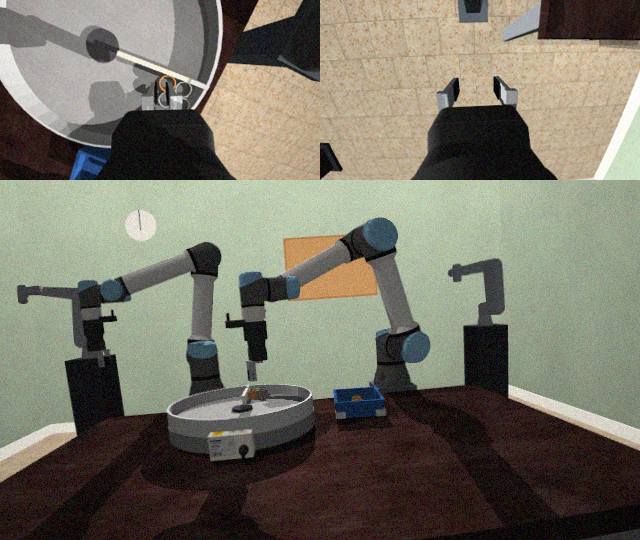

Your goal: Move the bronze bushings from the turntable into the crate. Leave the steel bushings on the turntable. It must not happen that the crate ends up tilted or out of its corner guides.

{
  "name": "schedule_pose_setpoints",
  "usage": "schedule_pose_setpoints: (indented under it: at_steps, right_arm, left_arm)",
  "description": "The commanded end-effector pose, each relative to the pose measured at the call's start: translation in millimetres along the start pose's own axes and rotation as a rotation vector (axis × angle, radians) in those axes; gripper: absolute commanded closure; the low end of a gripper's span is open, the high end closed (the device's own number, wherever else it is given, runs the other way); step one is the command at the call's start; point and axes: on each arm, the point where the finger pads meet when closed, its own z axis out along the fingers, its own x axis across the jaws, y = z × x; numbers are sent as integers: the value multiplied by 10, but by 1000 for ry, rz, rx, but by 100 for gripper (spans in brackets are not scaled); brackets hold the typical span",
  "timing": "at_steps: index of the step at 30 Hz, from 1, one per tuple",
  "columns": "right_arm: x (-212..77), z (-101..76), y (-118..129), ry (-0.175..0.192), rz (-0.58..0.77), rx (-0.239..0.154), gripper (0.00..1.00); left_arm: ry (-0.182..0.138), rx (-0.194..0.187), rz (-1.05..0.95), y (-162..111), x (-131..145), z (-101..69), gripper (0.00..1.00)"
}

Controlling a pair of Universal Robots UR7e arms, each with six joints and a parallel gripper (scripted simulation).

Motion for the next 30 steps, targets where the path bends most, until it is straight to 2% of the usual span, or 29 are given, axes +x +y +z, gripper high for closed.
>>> schedule_pose_setpoints:
  at_steps: [1, 21, 27, 30]
  right_arm:
    - [1, -5, 4, 0, 0, -2, 0]
    - [1, -5, 4, 0, 0, -2, 0]
    - [1, -5, 4, 0, 0, -2, 0]
    - [1, -5, 4, 0, 0, -2, 0]
  left_arm:
    - [0, 2, 0, -4, 0, -9, 61]
    - [0, 2, 0, -4, 0, -6, 61]
    - [0, 2, 0, -6, 0, 203, 61]
    - [0, 2, 0, -6, 0, 220, 61]
